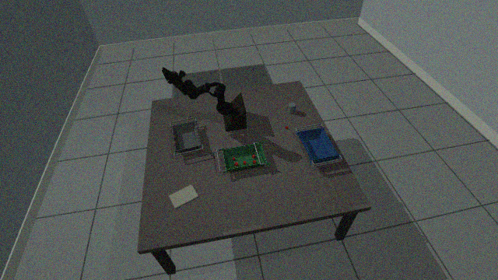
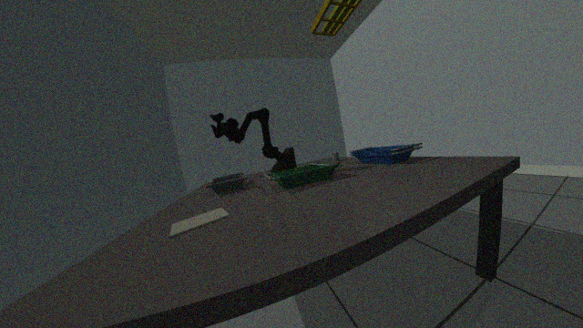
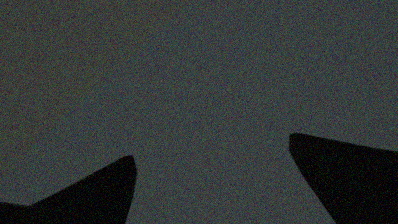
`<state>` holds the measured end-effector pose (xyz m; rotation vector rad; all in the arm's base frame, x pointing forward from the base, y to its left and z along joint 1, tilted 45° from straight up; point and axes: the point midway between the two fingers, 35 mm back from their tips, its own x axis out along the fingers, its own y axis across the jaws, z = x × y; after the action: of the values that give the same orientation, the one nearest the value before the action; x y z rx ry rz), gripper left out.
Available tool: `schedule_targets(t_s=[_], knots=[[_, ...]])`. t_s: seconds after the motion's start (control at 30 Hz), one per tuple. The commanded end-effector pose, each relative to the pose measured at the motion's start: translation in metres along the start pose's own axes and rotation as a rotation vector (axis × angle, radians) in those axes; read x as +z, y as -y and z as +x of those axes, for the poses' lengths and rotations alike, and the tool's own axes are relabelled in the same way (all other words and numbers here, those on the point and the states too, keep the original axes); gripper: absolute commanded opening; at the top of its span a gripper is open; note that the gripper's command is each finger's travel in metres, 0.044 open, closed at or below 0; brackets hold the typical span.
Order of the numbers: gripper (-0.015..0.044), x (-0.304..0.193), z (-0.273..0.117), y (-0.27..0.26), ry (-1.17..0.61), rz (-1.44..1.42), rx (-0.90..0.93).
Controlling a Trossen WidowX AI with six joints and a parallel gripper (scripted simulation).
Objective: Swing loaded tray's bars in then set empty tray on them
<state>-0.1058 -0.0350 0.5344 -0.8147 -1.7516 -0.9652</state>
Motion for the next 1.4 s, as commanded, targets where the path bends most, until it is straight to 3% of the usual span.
schedule_targets(t_s=[0.0,0.37,0.63,0.93,1.37], knots=[[0.0374,0.0,0.0,0.0,0.0,0.0,0.0],[0.0085,-0.013,0.003,0.018,-0.029,0.007,-0.078],[0.0083,-0.082,-0.005,0.078,-0.206,0.023,-0.355],[0.0083,-0.184,-0.049,0.114,-0.5,0.056,-0.604],[0.0083,-0.287,-0.126,0.09,-0.883,0.066,-0.762]])
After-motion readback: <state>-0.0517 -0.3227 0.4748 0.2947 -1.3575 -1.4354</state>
